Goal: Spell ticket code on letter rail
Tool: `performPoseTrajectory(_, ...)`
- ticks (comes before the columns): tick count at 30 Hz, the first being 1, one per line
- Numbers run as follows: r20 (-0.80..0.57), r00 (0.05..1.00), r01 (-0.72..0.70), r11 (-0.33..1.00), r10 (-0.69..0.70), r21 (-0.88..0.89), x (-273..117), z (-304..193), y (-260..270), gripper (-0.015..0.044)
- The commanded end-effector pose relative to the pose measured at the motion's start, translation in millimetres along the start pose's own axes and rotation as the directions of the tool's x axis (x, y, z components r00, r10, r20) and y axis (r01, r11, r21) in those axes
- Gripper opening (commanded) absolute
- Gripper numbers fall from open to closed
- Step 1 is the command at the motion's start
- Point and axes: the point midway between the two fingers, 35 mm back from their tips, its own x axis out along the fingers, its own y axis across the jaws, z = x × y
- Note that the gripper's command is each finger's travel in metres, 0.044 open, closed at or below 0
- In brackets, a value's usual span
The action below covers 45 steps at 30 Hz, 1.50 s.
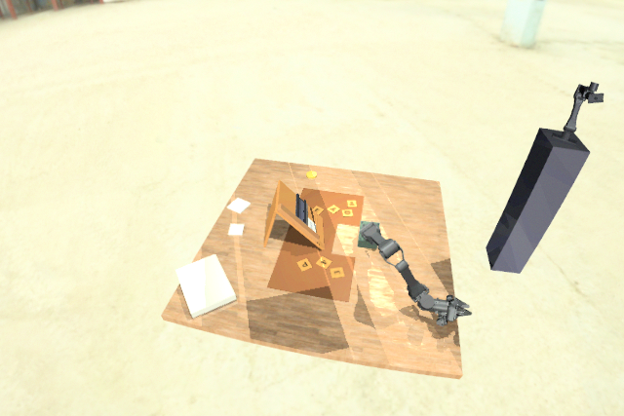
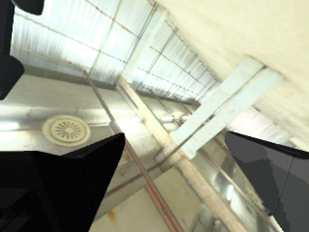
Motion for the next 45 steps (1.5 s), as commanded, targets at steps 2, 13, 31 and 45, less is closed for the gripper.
performPoseTrajectory(2, 0.157, 0.986, -0.033, 0.993, 0.050, -0.111, -36.5, 40.2, 50.0, 0.0440)
performPoseTrajectory(13, 0.452, 0.880, -0.004, 0.952, 0.148, -0.305, -130.0, 97.6, 137.6, 0.0440)
performPoseTrajectory(31, 0.798, 0.538, 0.271, 0.842, 0.269, -0.467, -325.9, 130.7, 225.5, 0.0440)
performPoseTrajectory(45, 0.942, 0.158, 0.579, 0.744, 0.297, -0.332, -494.7, 104.3, 243.8, 0.0440)
